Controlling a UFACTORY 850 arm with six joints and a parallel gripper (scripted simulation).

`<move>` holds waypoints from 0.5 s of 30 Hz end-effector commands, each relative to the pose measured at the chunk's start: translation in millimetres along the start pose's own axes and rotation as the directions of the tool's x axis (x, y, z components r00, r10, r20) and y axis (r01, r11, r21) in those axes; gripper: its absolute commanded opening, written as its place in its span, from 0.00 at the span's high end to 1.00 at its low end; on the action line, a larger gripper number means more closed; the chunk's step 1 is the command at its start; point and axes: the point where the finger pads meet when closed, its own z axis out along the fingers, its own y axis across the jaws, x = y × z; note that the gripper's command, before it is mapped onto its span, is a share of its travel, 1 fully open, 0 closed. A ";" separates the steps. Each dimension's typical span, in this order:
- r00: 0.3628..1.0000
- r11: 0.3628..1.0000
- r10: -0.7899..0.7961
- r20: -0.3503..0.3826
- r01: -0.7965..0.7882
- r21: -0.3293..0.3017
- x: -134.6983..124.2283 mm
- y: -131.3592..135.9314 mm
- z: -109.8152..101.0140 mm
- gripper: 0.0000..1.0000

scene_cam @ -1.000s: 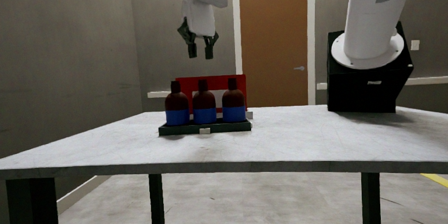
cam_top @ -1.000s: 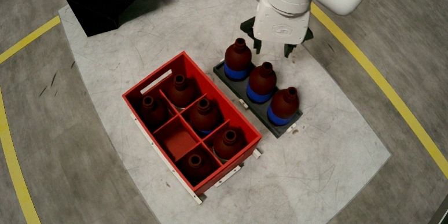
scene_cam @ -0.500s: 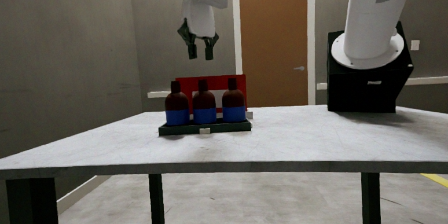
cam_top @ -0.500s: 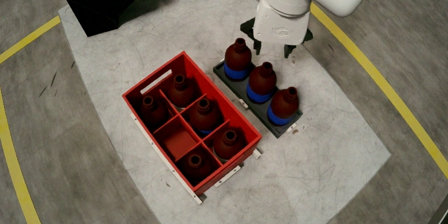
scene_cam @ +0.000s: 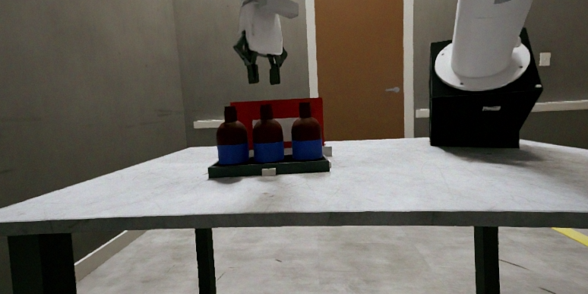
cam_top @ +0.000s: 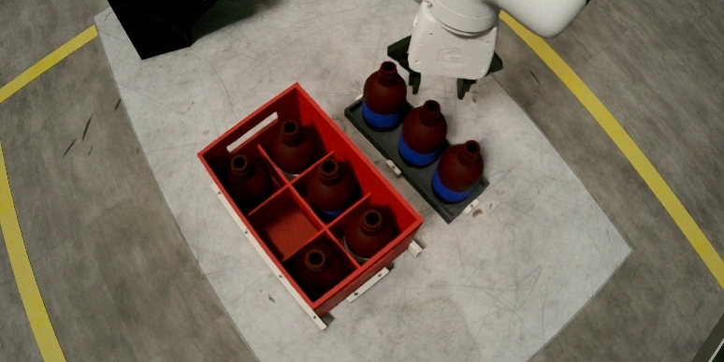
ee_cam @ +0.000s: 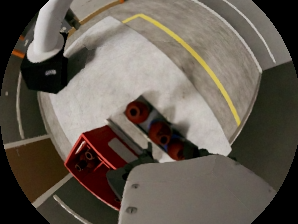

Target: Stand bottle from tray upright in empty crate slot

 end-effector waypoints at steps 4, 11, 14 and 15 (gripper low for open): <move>1.000 1.000 -0.001 0.001 0.001 -0.001 -0.6 0.4 11.0 0.35; 1.000 1.000 -0.001 0.001 0.001 -0.001 -0.6 0.5 20.1 0.35; 1.000 1.000 -0.001 0.001 0.001 -0.001 -0.7 0.5 21.2 0.35; 1.000 1.000 -0.001 0.001 0.001 -0.001 -0.7 0.5 22.2 0.35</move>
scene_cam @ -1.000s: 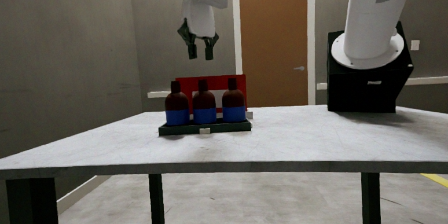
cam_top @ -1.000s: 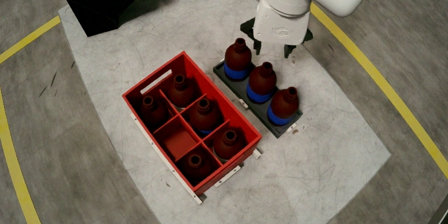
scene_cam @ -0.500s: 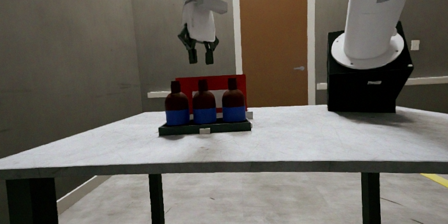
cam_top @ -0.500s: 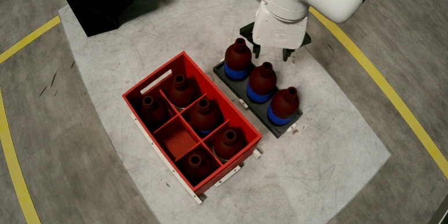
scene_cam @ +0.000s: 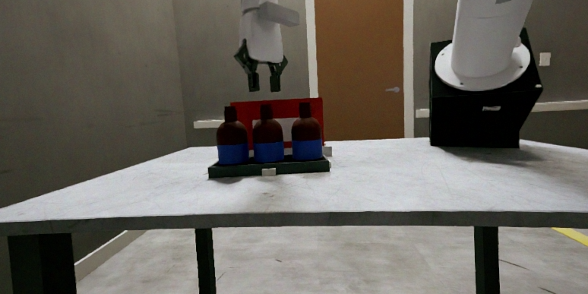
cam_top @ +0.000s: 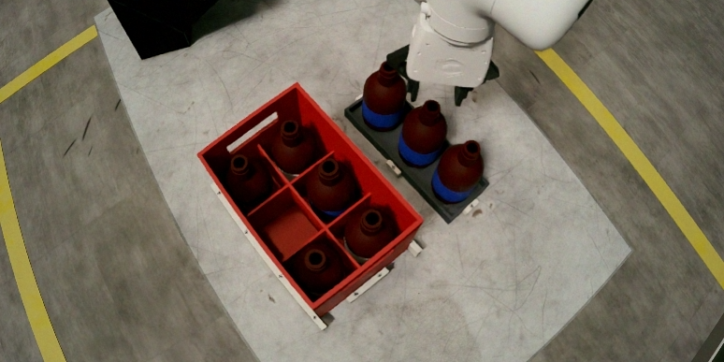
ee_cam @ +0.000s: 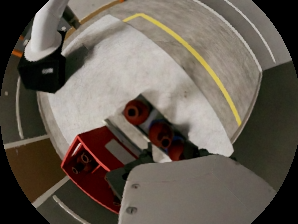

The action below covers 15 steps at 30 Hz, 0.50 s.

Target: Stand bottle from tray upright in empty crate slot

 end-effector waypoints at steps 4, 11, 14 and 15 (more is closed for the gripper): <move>1.000 1.000 -0.001 0.001 0.001 -0.001 -0.6 0.5 7.1 0.35; 1.000 1.000 -0.001 0.001 0.001 -0.001 -0.7 0.5 10.4 0.35; 1.000 1.000 -0.001 0.001 0.001 -0.001 -0.7 0.5 10.8 0.35; 1.000 1.000 -0.001 0.001 0.001 -0.001 -0.7 0.5 10.8 0.35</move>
